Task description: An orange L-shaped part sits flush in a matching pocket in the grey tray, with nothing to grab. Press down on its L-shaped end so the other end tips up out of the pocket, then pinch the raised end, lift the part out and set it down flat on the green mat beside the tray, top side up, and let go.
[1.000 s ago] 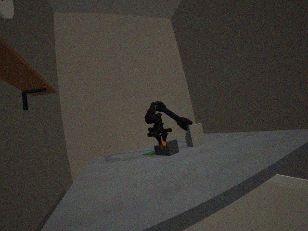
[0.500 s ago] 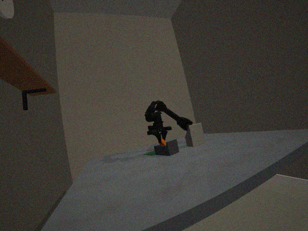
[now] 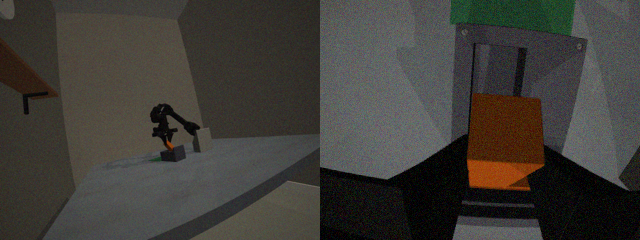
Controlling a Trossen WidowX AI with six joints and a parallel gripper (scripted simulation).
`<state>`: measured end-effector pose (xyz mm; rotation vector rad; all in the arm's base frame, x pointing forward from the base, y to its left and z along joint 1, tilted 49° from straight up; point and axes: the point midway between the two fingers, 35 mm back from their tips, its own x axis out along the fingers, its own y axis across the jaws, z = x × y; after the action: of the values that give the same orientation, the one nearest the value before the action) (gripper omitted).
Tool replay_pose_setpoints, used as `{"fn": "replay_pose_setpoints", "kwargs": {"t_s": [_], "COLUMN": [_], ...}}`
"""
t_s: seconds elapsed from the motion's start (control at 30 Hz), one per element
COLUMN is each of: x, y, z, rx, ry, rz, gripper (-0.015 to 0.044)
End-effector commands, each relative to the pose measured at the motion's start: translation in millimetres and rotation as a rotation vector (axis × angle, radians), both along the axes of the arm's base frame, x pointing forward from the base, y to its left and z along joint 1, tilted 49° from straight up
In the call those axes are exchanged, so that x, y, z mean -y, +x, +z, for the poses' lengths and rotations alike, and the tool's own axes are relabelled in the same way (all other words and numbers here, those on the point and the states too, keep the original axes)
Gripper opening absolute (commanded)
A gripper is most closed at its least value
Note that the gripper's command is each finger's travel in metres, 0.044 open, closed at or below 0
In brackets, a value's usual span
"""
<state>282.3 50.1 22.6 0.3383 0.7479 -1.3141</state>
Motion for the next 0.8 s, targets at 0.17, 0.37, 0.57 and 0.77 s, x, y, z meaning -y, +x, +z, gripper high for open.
{"fn": "replay_pose_setpoints", "kwargs": {"t_s": [0.17, 0.37, 0.57, 0.77], "x": [-13.9, -20.8, -27.8, -35.0], "y": [-0.8, -1.5, -2.2, -2.9], "z": [9.7, 15.8, 22.1, 28.5], "rx": [0.006, 0.006, 0.006, 0.005], "ry": [0.009, 0.009, 0.009, 0.01], "rz": [0.001, 0.001, 0.001, 0.001], "gripper": [0.0, 0.0, 0.0, 0.0]}}
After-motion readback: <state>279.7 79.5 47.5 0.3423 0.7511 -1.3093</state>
